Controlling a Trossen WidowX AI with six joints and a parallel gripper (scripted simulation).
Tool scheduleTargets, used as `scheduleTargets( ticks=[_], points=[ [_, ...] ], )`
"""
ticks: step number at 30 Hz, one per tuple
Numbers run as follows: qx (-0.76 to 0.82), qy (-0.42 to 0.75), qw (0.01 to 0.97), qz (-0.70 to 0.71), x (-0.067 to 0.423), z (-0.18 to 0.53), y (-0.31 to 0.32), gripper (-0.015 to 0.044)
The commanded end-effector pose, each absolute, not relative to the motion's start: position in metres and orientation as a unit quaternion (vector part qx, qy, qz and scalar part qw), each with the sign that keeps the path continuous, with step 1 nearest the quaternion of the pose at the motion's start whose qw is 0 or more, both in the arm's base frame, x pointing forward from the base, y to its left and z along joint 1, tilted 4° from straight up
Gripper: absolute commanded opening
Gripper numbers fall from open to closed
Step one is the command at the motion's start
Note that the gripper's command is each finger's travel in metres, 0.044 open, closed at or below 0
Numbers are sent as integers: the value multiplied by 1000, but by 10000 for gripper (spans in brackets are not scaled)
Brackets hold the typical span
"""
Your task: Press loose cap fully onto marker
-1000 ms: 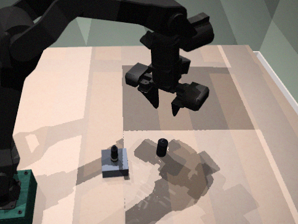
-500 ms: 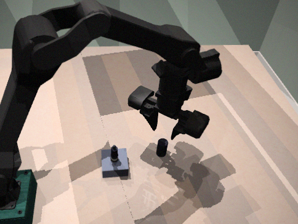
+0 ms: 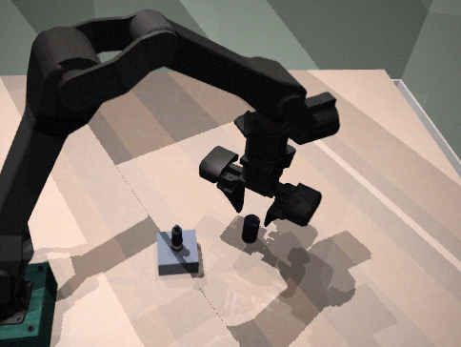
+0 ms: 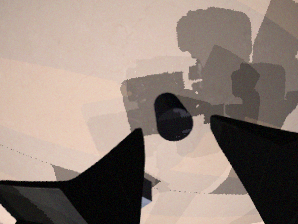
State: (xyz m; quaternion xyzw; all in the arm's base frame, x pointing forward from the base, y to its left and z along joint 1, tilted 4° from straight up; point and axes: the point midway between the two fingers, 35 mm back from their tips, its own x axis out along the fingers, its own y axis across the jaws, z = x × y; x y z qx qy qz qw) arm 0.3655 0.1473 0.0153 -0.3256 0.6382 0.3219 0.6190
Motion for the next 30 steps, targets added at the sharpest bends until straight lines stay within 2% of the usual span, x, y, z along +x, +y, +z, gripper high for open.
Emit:
scheduleTargets(
  ticks=[1,24,28,30],
  points=[
    [-326,638,618,325,365,8,147,238],
    [-326,638,618,325,363,-27,146,238],
    [-326,638,618,325,364,-27,146,133],
    [-326,638,618,325,364,-27,146,120]
  ],
)
